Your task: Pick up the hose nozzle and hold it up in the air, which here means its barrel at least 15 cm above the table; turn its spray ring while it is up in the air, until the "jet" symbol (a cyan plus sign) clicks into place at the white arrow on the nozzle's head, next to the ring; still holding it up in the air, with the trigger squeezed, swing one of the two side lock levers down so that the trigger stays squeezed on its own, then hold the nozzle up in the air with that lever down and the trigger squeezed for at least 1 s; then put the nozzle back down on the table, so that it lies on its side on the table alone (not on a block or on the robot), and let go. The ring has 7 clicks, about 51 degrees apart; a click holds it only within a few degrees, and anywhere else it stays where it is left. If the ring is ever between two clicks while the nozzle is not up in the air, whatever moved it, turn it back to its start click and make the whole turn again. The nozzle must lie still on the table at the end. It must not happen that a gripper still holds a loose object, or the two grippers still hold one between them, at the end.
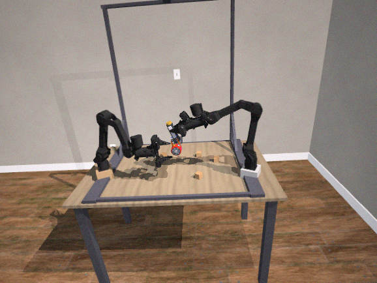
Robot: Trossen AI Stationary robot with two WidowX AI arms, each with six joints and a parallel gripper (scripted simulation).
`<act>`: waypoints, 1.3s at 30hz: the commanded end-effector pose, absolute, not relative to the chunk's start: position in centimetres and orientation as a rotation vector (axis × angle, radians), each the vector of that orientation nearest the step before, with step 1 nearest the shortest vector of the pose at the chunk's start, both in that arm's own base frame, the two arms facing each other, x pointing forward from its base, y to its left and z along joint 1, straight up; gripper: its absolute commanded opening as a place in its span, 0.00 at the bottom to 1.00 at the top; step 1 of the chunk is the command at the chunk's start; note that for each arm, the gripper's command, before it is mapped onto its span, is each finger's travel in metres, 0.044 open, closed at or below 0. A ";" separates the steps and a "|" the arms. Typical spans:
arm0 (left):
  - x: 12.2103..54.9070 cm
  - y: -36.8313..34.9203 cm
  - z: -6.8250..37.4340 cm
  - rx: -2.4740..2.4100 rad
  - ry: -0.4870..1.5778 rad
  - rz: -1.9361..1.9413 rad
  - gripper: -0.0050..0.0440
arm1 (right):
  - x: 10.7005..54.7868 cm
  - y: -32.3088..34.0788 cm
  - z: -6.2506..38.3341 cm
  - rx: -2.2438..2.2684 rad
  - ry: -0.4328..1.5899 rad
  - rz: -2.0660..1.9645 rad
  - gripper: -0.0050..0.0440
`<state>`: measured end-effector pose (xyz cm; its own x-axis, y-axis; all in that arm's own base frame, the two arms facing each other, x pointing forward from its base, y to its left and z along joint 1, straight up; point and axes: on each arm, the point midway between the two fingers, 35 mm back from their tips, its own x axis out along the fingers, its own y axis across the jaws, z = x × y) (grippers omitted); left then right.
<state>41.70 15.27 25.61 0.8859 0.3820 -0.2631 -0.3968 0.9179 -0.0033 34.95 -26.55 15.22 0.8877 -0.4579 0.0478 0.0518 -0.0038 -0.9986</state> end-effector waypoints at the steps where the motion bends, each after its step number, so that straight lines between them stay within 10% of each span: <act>1: 41.7 15.2 27.6 -0.045 0.213 0.402 0.45 | 35.9 -27.1 16.0 -1.542 0.322 -0.429 0.93; 39: 41.7 15.2 27.6 -0.045 0.213 0.402 0.45 | 38.4 -28.4 16.4 -1.545 0.320 -0.434 0.93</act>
<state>41.70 15.27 25.61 0.8859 0.3820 -0.2631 -0.3968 0.9179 -0.0033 38.32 -28.29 15.37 0.8878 -0.4577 0.0479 0.0505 -0.0064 -0.9987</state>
